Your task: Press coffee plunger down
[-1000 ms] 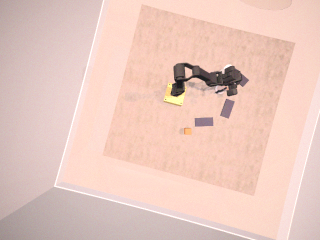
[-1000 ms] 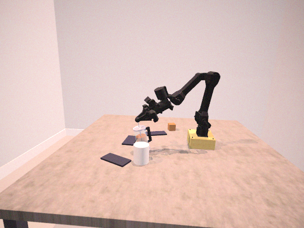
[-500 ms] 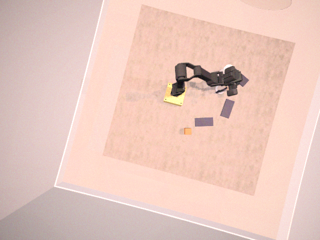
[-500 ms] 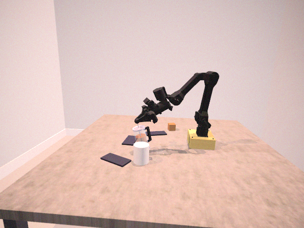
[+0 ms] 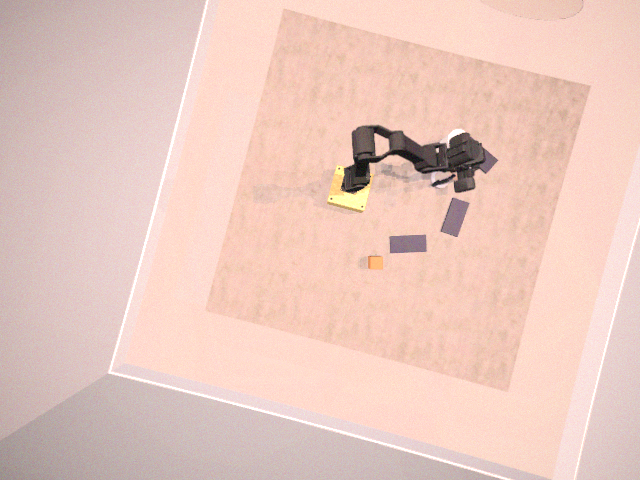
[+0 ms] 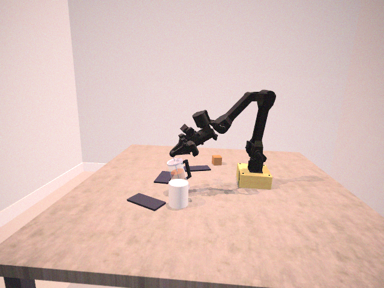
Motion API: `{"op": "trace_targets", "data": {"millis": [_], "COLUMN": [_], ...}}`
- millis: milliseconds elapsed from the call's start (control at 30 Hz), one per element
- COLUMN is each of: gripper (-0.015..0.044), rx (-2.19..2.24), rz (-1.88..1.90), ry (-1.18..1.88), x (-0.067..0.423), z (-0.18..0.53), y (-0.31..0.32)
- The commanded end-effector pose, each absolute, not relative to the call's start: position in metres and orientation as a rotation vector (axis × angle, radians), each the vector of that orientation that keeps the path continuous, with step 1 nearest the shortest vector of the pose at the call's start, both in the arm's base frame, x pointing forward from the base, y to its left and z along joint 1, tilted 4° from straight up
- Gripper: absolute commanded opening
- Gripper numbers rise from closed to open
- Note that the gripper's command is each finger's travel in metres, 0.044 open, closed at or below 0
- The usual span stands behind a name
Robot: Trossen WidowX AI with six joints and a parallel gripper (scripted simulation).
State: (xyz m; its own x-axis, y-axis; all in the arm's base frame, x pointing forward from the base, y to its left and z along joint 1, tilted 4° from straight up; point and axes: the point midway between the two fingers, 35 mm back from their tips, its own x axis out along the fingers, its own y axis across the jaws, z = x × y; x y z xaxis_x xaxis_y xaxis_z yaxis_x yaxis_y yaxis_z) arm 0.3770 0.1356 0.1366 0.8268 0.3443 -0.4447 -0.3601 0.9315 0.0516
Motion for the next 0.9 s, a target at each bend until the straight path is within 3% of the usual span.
{"op": "trace_targets", "data": {"millis": [0, 867], "gripper": [0.0124, 0.0124], "rx": [-0.031, -0.031], "rz": [0.372, 0.372], "ry": [0.500, 0.500], "x": [0.3761, 0.3797], "z": [0.1263, 0.1268], "y": [0.1358, 0.1371]}}
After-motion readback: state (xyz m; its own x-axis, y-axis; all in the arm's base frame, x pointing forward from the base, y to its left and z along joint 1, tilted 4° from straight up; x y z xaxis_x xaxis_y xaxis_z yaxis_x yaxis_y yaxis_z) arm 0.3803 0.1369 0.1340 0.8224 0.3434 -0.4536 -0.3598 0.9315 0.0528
